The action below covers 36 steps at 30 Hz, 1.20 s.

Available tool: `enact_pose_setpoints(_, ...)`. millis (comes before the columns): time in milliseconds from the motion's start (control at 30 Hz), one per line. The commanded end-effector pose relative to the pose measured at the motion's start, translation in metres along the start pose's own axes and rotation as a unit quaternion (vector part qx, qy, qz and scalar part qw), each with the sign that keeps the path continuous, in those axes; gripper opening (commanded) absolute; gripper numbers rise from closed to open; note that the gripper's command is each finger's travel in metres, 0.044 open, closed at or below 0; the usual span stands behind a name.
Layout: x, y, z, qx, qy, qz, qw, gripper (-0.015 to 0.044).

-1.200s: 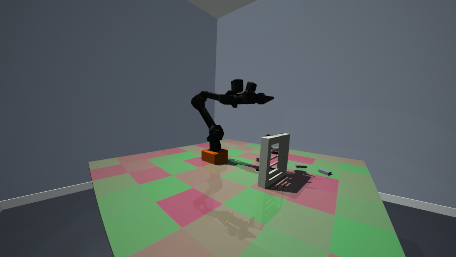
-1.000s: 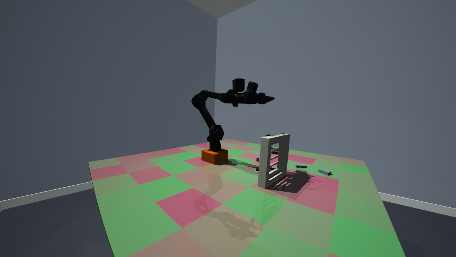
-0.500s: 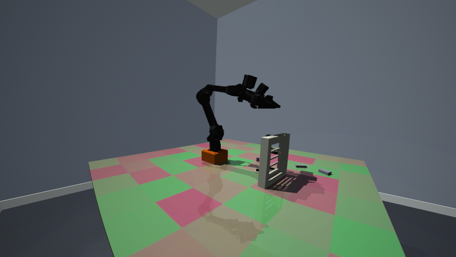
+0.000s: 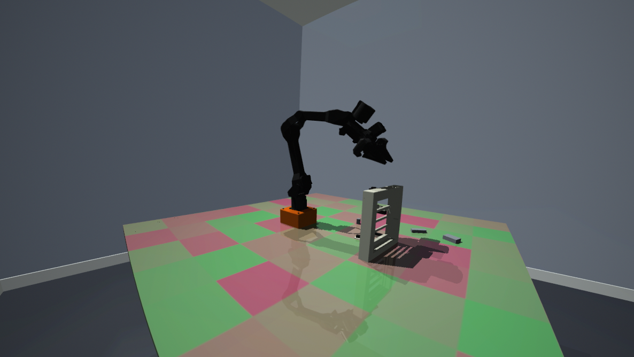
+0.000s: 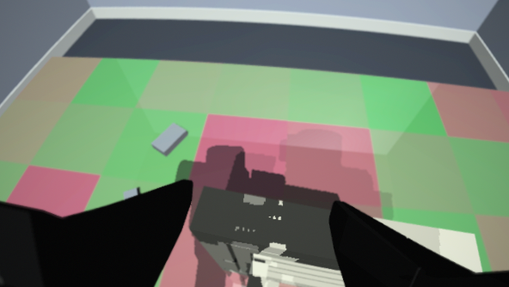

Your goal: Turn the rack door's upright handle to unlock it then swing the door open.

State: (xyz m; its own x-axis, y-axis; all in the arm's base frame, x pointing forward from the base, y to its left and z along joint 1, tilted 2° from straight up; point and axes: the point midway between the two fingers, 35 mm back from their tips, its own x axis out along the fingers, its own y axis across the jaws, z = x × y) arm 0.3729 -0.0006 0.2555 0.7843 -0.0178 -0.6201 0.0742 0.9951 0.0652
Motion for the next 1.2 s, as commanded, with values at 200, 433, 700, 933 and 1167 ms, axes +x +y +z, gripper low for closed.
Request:
enact_pose_setpoints(200,0.015,0.001,-0.018,0.010,0.120,-0.015,0.993,0.0297)
enact_pose_setpoints(433,0.019,0.001,-0.030,0.015,0.198,-0.027,0.980,0.0297)
enact_pose_setpoints(700,0.020,0.001,-0.044,0.019,0.286,-0.042,0.957,0.0297)
enact_pose_setpoints(933,0.018,0.001,-0.055,0.022,0.361,-0.056,0.931,0.0297)
enact_pose_setpoints(1167,0.014,0.001,-0.063,0.024,0.417,-0.069,0.906,0.0297)
